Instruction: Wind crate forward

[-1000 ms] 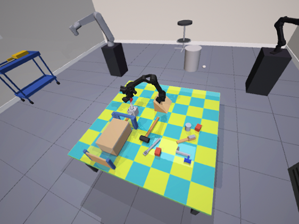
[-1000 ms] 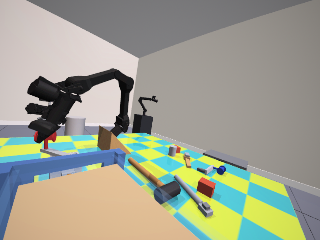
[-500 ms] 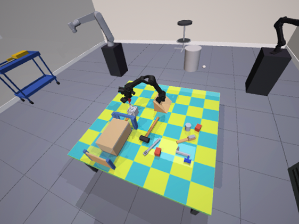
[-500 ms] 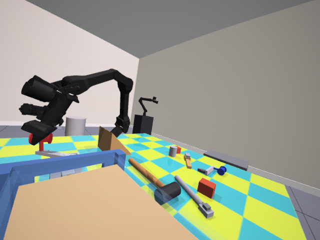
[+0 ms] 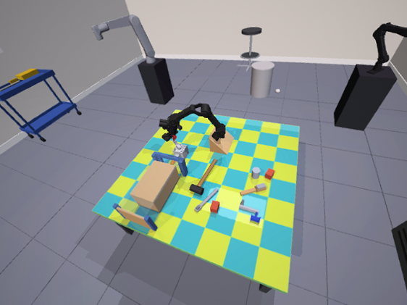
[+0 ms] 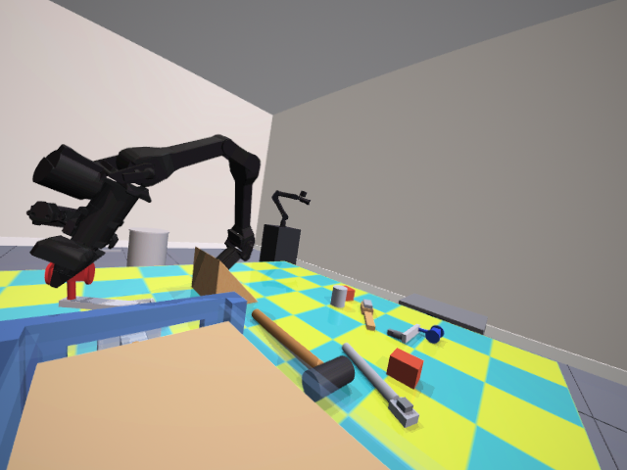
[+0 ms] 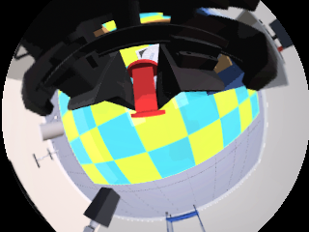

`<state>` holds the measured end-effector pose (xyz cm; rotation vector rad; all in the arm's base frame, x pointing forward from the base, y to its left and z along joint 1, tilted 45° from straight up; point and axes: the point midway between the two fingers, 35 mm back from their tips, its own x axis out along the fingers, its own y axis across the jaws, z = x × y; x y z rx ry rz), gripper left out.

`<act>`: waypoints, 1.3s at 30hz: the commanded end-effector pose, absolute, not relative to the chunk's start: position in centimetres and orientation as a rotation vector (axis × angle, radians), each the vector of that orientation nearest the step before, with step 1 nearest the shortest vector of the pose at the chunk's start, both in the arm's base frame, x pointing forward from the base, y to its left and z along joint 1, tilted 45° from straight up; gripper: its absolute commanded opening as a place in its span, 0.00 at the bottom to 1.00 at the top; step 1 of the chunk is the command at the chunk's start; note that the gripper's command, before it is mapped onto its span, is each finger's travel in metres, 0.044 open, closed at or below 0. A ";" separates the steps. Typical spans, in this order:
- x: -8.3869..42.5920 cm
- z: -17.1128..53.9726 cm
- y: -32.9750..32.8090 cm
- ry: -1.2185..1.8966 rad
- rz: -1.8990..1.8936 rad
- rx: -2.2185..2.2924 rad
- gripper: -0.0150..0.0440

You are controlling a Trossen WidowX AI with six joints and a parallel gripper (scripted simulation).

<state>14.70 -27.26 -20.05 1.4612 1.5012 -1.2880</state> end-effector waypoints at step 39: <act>22.7 -20.4 -27.4 1.470 -1.250 1.479 0.25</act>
